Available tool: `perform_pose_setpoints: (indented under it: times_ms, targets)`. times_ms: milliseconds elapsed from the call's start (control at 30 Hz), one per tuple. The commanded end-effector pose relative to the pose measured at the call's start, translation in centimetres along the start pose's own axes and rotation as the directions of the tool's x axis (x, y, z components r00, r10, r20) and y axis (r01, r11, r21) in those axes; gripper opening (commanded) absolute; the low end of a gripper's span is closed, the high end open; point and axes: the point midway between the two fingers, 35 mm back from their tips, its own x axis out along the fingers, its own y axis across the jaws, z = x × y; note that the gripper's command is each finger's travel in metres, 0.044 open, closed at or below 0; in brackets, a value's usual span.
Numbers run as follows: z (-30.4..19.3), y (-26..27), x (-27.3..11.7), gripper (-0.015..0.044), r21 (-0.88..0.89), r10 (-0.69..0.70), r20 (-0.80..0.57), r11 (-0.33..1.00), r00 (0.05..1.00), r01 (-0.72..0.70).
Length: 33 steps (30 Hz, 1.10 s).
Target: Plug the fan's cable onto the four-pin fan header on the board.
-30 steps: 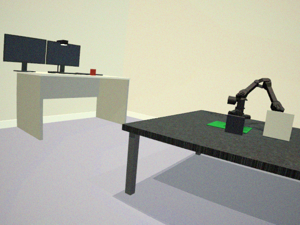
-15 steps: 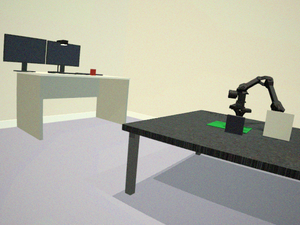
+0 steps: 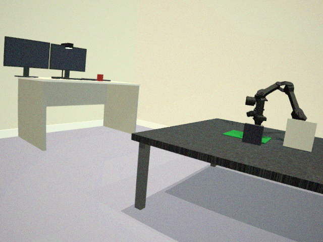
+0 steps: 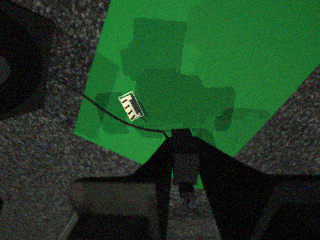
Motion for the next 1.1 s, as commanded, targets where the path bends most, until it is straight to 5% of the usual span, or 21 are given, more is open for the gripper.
perform_pose_setpoints:
  times_ms: [0,500,1067]
  targets:
    - [0.2,0.5,0.1,0.0,0.142,0.007,-0.002,0.99,1.0,-0.006]
    - [0.6,1.6,0.0,0.0,0.613,0.008,-0.001,0.79,1.0,-0.006]
    - [1.1,2.8,0.0,0.0,0.948,0.009,0.0,0.318,1.0,-0.002]
